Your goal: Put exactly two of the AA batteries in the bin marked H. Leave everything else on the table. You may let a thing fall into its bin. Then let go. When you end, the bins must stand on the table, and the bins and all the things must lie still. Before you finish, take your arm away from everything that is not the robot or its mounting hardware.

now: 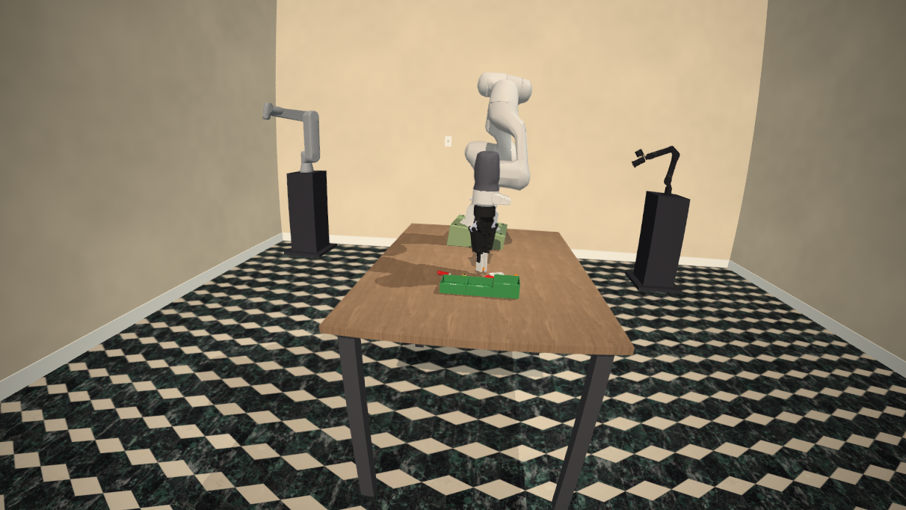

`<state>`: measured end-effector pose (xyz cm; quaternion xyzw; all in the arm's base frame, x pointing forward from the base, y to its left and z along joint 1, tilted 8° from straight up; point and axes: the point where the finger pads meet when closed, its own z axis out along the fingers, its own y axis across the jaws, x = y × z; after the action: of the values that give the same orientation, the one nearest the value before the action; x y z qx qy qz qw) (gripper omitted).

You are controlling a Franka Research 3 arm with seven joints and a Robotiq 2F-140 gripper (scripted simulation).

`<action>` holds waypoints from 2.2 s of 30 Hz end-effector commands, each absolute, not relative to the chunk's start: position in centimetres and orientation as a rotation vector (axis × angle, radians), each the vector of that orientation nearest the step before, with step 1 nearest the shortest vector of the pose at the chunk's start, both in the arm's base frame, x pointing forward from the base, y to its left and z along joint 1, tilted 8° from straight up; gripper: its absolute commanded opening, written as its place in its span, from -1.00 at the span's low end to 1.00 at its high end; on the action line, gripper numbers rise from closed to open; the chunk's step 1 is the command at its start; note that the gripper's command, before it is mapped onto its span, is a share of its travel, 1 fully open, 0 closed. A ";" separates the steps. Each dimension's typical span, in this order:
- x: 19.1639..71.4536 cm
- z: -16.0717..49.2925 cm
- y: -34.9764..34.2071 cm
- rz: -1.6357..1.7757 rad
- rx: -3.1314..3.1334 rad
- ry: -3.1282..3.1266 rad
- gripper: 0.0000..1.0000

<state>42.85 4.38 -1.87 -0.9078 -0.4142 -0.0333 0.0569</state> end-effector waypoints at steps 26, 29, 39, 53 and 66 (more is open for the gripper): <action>42.7 2.3 4.0 -0.090 -2.750 -1.252 -0.89; 42.7 2.3 4.0 -0.090 -2.750 -1.252 -0.89; 42.7 2.3 4.0 -0.090 -2.750 -1.252 -0.89; 42.7 2.3 4.0 -0.090 -2.750 -1.252 -0.89; 42.7 2.3 4.0 -0.090 -2.750 -1.252 -0.89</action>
<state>42.82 4.05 2.36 -0.9071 -0.4156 -0.0317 0.0587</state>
